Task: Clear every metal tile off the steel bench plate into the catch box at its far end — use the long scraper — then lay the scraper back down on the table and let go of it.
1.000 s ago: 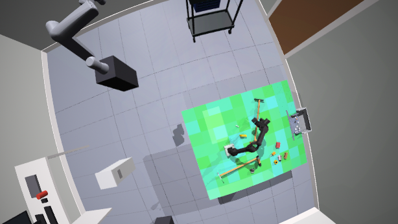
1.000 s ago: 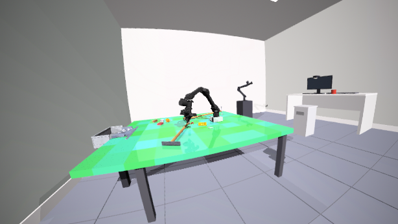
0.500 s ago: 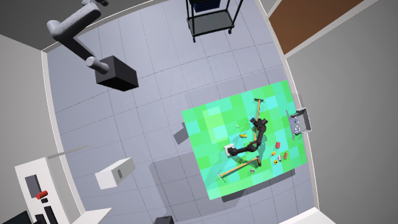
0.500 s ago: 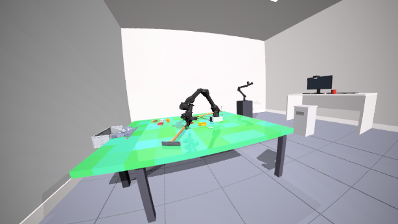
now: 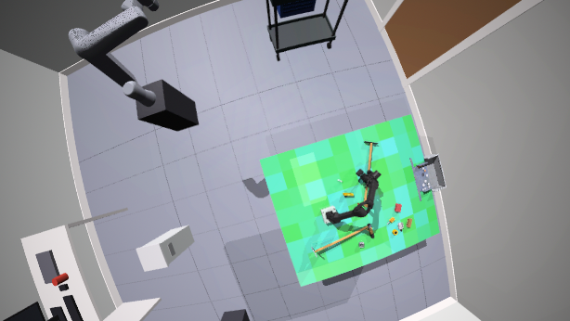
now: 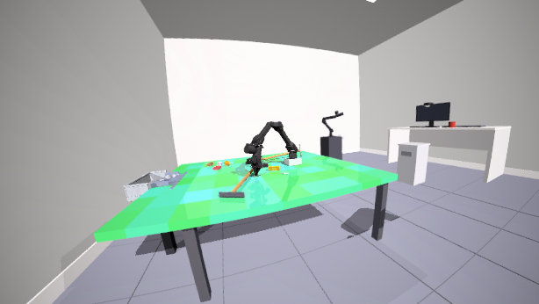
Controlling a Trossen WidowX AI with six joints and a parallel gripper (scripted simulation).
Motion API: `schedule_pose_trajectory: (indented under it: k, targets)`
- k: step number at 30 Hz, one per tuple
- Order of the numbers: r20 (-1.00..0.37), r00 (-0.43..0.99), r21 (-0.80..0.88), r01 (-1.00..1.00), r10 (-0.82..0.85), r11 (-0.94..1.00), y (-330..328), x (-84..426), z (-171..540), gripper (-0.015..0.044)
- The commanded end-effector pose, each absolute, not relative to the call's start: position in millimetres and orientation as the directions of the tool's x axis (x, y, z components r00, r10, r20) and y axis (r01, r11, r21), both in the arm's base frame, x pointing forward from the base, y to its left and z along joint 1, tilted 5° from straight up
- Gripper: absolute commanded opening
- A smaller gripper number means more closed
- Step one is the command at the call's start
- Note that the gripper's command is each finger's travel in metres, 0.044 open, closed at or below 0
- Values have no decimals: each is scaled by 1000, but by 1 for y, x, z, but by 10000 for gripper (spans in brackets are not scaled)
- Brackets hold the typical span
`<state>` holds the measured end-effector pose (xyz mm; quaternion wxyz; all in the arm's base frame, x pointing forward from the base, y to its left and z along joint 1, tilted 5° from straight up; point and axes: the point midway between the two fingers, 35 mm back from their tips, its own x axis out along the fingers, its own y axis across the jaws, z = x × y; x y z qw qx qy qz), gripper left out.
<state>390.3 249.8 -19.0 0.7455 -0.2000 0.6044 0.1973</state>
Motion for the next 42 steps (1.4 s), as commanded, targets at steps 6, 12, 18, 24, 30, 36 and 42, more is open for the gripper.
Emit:
schedule_pose_trajectory:
  k: [6,12,18,24,30,36,42]
  targets:
    - [-980,193,-63,-540,50,839,248,397,-20,0]
    - [-980,194,-64,-540,50,839,247,403,-20,0]
    - [-980,194,-64,-540,50,839,246,409,-19,0]
    - [-980,194,-64,-540,50,839,245,415,-19,0]
    - [-980,195,-65,-540,50,839,243,421,-18,0]
    - [-980,195,-65,-540,50,839,242,427,-18,0]
    - [-979,195,-65,-540,49,839,240,433,-17,0]
